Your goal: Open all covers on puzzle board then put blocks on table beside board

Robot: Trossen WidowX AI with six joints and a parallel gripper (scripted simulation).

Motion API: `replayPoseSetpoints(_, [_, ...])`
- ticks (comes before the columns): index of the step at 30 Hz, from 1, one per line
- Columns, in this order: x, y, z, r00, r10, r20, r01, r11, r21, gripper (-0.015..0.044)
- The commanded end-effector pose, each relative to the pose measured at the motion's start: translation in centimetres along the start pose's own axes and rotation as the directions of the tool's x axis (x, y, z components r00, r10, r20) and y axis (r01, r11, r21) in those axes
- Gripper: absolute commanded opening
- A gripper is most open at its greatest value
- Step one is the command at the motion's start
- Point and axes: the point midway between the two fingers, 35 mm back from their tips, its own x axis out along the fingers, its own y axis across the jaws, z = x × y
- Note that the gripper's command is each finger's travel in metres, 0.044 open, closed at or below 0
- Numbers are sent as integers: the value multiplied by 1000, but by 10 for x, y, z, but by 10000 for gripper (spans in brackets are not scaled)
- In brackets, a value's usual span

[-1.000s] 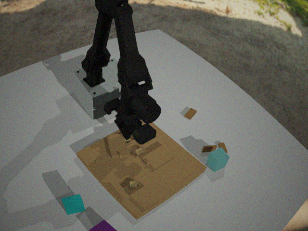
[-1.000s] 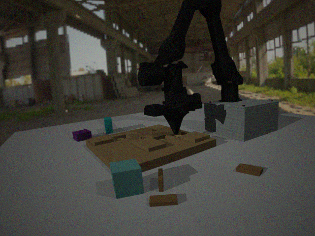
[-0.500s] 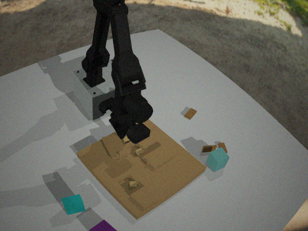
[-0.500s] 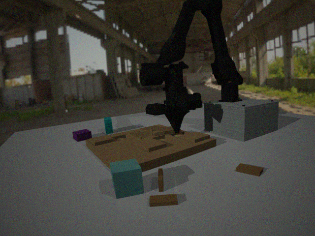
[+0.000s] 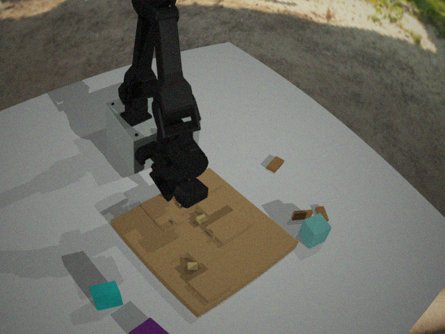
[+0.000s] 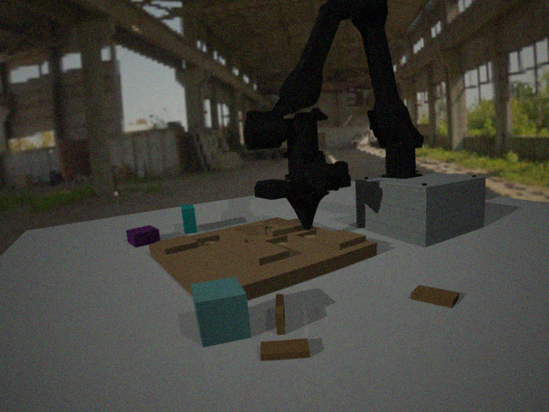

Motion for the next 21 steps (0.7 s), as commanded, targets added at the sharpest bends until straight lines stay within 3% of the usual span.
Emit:
replayPoseSetpoints(1, [1,5,-4,1000,5,0,-5,1000,-4,0])
replayPoseSetpoints(21, [-23,3,-5,1000,5,0,-5,1000,-4,0])
